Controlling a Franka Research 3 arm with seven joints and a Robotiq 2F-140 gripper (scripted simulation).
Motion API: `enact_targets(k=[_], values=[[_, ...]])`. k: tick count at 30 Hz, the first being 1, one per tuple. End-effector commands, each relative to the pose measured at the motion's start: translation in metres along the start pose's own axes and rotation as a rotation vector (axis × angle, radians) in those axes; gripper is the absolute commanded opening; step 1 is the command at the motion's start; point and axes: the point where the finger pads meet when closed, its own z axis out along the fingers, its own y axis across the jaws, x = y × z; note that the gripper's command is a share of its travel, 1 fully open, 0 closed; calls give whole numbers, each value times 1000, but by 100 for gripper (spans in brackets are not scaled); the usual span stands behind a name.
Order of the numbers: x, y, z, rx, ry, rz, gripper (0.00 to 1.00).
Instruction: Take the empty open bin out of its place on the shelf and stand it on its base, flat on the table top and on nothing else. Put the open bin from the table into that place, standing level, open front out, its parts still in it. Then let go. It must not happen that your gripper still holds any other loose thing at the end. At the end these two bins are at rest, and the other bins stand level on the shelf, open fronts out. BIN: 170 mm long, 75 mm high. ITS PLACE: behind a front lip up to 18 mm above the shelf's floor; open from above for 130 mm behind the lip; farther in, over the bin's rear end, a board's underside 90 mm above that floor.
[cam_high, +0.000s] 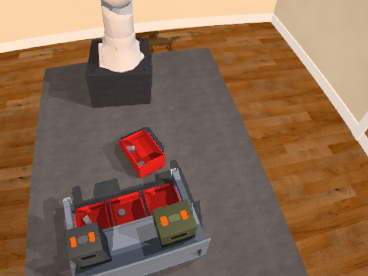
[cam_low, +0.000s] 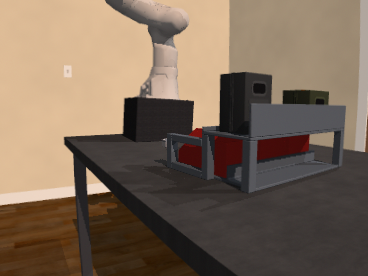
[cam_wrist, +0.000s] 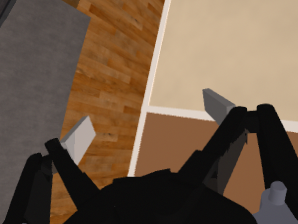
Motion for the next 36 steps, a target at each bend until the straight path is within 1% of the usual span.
enact_targets(k=[1,5,6,9,10,13,14,15,17,20,21,23,24,27,28,32,34,36], values=[[0,-38,2,67,-17,-18,100],[-7,-102,0,161,-70,13,100],[-7,-102,0,161,-70,13,100],[-13,-152,-1,237,-113,38,100],[-13,-152,-1,237,-113,38,100],[-20,-205,-2,316,-157,65,100],[-20,-205,-2,316,-157,65,100],[-21,-222,-3,343,-172,73,100],[-21,-222,-3,343,-172,73,100],[-29,-279,-4,428,-221,103,100],[-29,-279,-4,428,-221,103,100],[-34,-312,-4,476,-250,121,100],[-34,-312,-4,476,-250,121,100],[-40,-357,-5,542,-288,145,100],[-40,-357,-5,542,-288,145,100],[-46,-407,-6,617,-330,171,100],[-46,-407,-6,617,-330,171,100],[-49,-429,-7,649,-349,183,100]])
